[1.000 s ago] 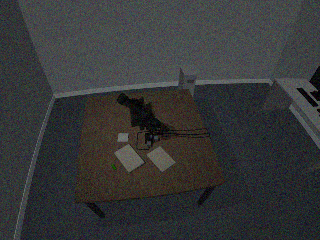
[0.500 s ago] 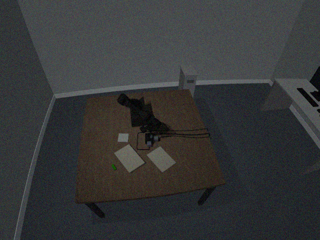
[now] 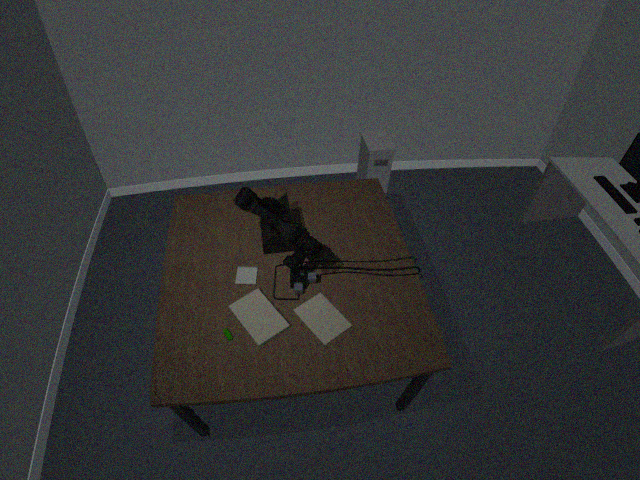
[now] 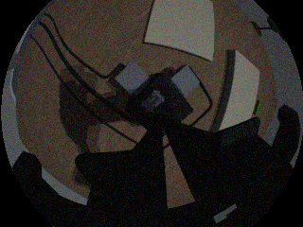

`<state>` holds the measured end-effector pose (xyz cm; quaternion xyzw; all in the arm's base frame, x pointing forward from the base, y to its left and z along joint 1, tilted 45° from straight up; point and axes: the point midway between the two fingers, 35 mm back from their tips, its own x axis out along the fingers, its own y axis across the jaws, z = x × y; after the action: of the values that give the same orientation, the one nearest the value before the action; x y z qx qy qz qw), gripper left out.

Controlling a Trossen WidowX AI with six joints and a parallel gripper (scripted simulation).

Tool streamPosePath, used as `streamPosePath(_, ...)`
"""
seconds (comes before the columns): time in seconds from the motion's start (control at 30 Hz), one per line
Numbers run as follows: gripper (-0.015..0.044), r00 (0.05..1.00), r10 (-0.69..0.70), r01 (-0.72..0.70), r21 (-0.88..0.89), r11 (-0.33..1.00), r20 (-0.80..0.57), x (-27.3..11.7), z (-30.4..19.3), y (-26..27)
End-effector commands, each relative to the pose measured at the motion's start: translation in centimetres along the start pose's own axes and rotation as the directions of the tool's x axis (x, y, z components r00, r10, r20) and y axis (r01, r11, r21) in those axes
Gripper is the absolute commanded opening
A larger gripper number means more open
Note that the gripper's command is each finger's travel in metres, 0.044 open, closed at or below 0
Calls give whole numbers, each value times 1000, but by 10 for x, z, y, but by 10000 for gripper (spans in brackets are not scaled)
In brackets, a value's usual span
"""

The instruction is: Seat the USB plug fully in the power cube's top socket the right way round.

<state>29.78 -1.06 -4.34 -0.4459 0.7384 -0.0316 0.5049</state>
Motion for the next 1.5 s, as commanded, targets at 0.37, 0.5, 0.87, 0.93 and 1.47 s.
streamPosePath(0.37,0,1000,1,0,-375,927,0,1,0,0)
streamPosePath(0.5,0,1000,1,0,-469,883,0,1,0,0)
streamPosePath(0.87,0,1000,1,0,-526,850,0,1,0,0)
streamPosePath(0.93,0,1000,1,0,-526,850,0,1,0,0)
streamPosePath(1.47,0,1000,2,1,-525,851,5,2,1,0)
